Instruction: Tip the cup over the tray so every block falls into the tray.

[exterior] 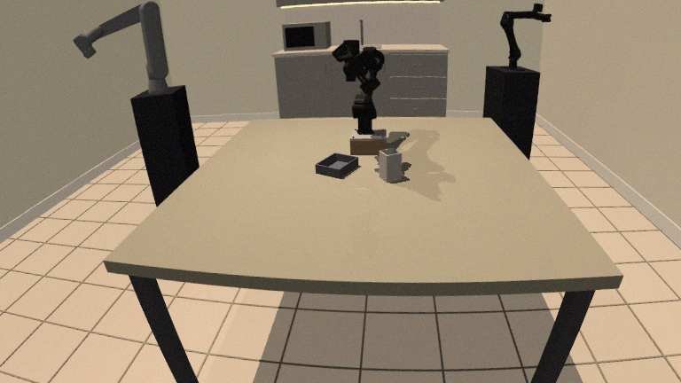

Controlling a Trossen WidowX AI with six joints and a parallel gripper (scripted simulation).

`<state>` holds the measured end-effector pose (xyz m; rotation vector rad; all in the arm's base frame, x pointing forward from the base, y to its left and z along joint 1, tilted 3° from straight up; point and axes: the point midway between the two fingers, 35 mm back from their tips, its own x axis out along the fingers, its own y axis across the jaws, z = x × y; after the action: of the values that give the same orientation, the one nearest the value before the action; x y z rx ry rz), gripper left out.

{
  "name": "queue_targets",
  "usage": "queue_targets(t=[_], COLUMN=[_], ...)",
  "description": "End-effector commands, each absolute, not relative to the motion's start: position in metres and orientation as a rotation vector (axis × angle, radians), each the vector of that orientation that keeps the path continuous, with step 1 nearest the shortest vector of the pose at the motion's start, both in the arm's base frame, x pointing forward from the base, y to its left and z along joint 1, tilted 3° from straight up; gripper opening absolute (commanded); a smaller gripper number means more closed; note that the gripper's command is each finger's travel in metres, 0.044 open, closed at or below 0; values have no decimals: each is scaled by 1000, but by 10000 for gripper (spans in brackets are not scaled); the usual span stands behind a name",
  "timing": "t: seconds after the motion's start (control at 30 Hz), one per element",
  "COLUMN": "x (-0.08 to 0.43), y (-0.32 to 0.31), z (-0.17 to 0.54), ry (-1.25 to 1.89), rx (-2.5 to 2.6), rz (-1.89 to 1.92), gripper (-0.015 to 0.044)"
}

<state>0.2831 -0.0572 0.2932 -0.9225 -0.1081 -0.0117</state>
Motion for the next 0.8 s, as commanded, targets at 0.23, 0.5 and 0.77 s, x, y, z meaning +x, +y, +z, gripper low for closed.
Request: queue_targets(t=[0.23,0.5,0.77], x=[274,260,261], y=[5,19,19], z=[129,96,92], ry=[397,529,529], rx=[-187,-53,-53], rz=[251,270,270], gripper=[440,440,440])
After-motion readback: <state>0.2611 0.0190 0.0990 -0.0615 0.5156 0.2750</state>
